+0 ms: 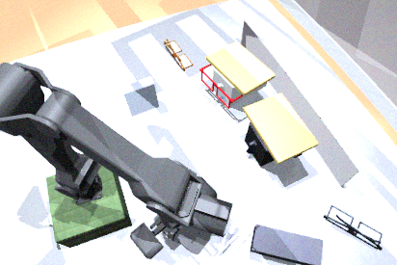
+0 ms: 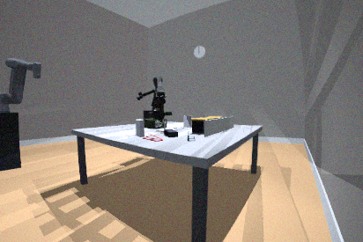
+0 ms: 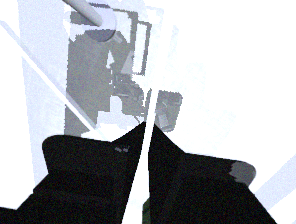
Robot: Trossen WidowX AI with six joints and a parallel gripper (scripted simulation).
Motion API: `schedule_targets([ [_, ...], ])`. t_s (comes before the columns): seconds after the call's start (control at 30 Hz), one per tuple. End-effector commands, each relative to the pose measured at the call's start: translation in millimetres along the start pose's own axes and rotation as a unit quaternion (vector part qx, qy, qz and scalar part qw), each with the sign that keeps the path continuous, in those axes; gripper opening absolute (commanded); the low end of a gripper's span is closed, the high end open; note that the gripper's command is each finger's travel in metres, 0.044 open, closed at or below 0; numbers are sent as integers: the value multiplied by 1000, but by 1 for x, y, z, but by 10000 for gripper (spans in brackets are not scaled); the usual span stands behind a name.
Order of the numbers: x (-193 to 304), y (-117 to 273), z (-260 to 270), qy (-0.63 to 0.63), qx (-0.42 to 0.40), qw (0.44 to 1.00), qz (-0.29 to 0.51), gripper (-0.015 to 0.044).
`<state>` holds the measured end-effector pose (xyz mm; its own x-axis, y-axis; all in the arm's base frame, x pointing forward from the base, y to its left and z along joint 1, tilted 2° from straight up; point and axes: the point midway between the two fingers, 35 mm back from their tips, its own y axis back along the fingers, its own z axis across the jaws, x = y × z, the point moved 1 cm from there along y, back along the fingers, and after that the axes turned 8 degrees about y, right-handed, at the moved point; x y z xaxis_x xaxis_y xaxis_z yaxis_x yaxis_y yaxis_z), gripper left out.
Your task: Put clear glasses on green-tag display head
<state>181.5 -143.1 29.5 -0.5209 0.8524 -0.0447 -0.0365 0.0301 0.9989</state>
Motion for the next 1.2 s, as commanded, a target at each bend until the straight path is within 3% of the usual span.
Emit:
schedule_targets([
  [0.0, -5, 1, 1, 1, -3, 1000, -2, 0],
  [0.43, -9, 58, 0, 1, -3, 1000, -2, 0],
  [0.63, -10, 62, 1, -9, -3, 1000, -3, 0],
  [1.17, -60, 64, 36, -235, -5, 972, -3, 0],
])
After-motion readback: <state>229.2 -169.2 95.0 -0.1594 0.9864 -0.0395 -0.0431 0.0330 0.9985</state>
